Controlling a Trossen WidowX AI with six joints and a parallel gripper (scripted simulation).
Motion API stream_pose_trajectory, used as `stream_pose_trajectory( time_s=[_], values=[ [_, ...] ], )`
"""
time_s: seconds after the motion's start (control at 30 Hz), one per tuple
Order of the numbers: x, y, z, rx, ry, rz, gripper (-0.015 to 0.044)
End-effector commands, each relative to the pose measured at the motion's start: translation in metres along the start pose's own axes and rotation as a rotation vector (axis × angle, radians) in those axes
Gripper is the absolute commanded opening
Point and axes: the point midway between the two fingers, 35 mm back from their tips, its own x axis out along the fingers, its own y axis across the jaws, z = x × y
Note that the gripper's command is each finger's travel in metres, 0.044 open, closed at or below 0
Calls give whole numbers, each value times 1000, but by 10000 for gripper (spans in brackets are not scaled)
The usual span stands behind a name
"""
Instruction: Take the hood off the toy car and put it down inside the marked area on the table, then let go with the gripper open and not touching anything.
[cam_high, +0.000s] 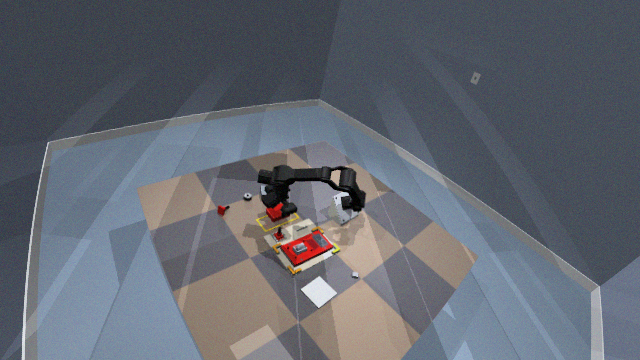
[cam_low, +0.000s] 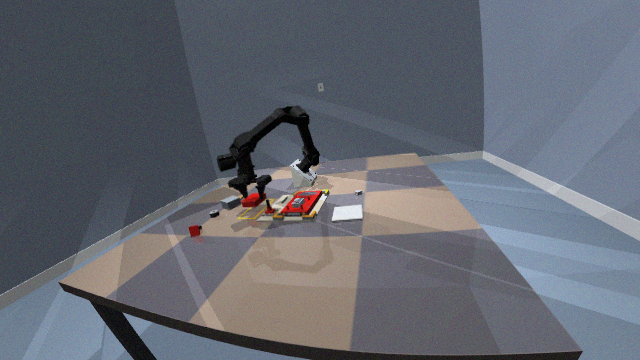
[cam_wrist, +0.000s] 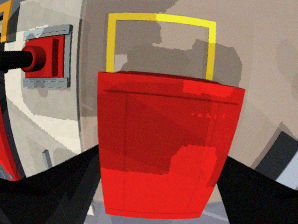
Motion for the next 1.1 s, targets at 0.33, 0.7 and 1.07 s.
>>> stream_pose_trajectory(
  time_s=[0.33,0.7,1.07],
  values=[
    [10,1,-2,5,-1,6,0],
    [14,1,-1,5,-1,6,0],
    [20,1,-1,5,-1,6,0]
  ],
)
